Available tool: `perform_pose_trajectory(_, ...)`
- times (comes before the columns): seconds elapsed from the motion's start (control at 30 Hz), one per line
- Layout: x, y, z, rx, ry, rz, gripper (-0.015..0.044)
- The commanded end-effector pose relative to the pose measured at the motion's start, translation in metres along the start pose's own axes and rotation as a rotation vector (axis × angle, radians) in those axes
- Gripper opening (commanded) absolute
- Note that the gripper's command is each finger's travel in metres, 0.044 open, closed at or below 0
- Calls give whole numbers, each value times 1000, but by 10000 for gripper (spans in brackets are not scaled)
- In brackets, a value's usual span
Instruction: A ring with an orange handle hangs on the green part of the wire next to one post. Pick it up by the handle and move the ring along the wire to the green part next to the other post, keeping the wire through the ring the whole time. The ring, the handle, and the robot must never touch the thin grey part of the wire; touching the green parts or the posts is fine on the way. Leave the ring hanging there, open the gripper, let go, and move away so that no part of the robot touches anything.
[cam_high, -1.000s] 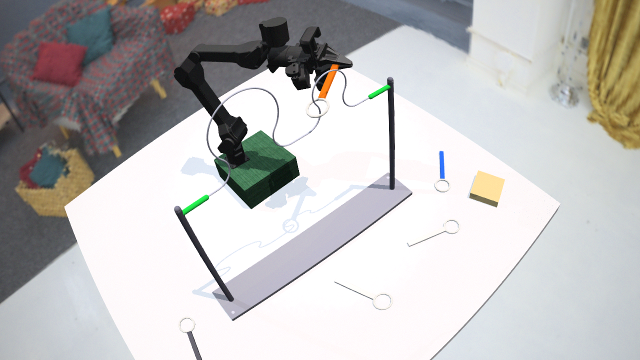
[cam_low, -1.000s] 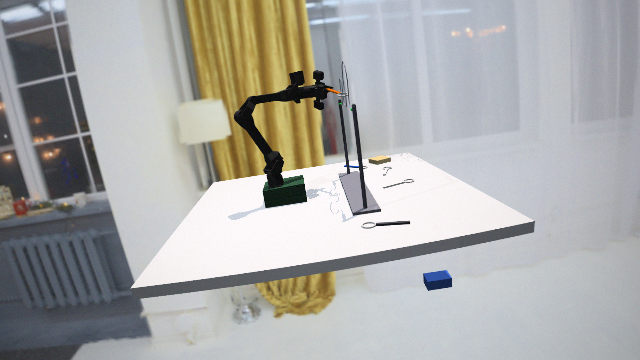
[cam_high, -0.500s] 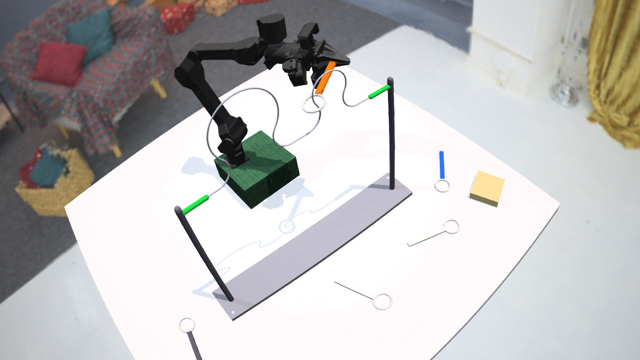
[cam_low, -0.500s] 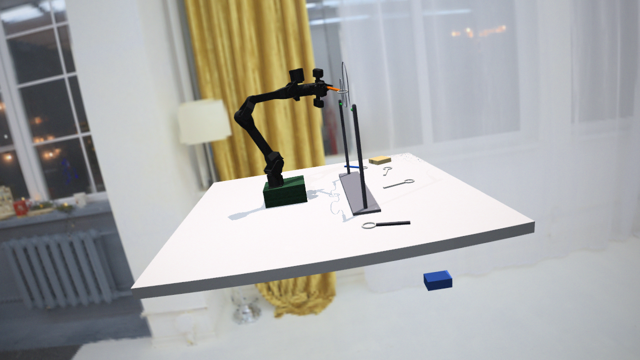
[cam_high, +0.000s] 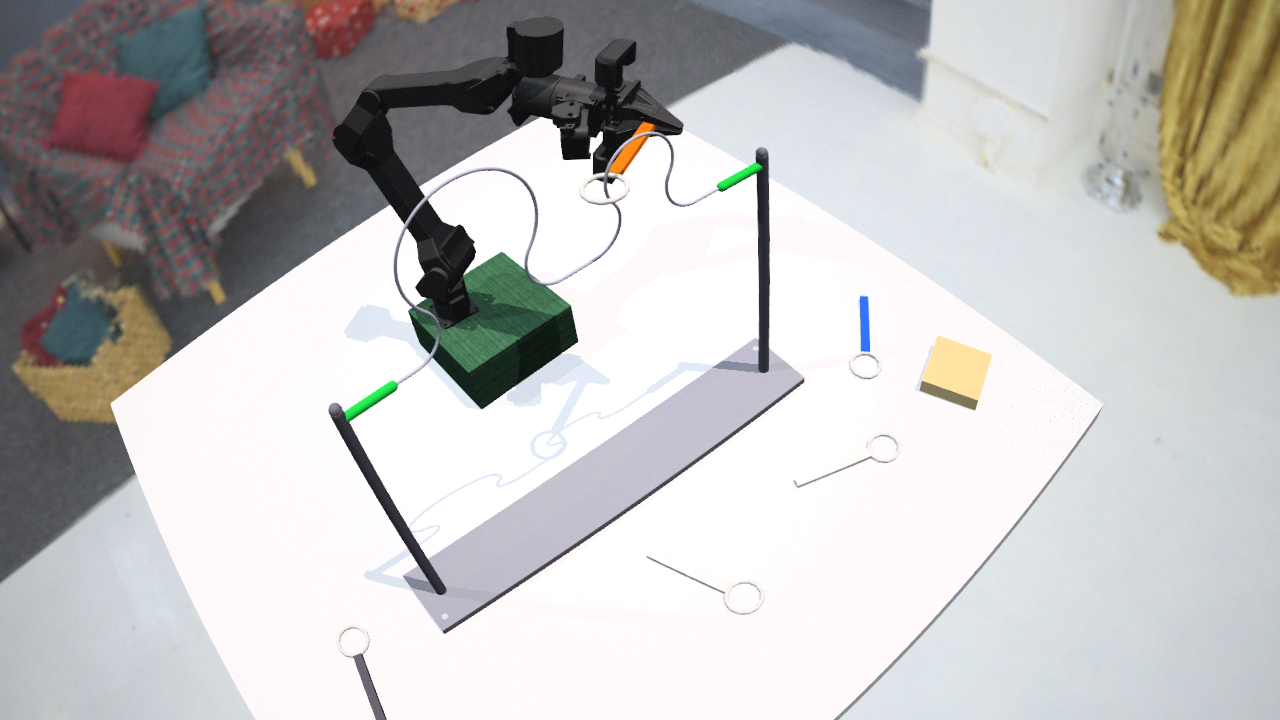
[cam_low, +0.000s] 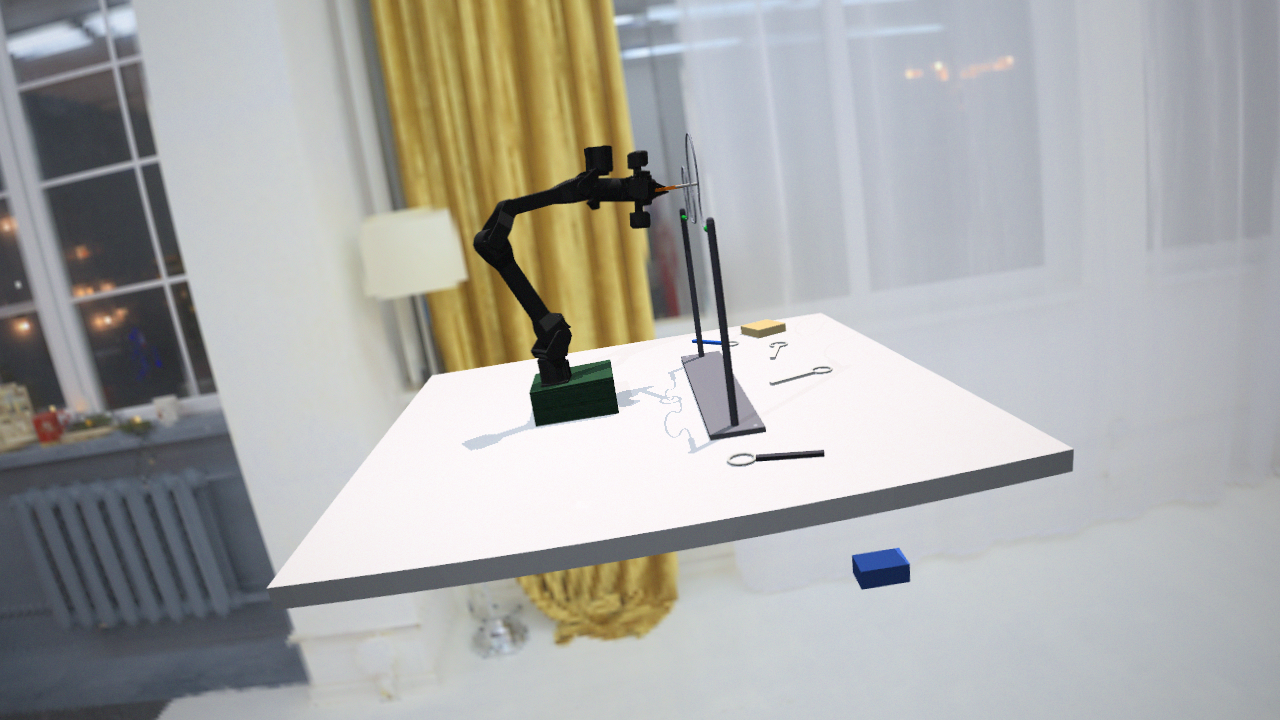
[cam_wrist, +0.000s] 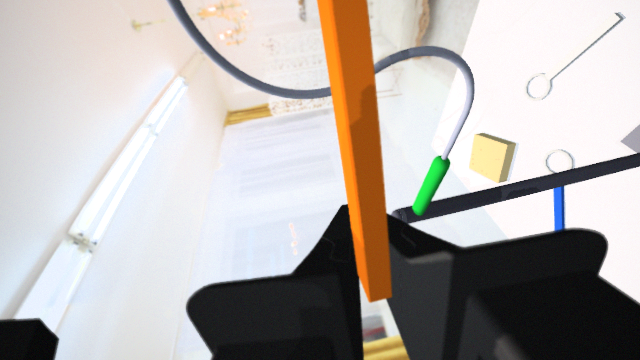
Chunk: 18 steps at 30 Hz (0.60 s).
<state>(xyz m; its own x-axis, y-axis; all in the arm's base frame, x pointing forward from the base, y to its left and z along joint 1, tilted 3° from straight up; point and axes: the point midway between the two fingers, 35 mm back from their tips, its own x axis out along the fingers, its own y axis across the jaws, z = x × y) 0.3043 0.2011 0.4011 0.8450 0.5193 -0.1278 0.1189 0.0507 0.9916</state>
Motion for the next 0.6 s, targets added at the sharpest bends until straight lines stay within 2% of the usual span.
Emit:
perform_pose_trajectory(0.0,2,-5,1,-72,-11,-39,-150)
perform_pose_trajectory(0.57,2,-32,7,-398,-51,-220,-150)
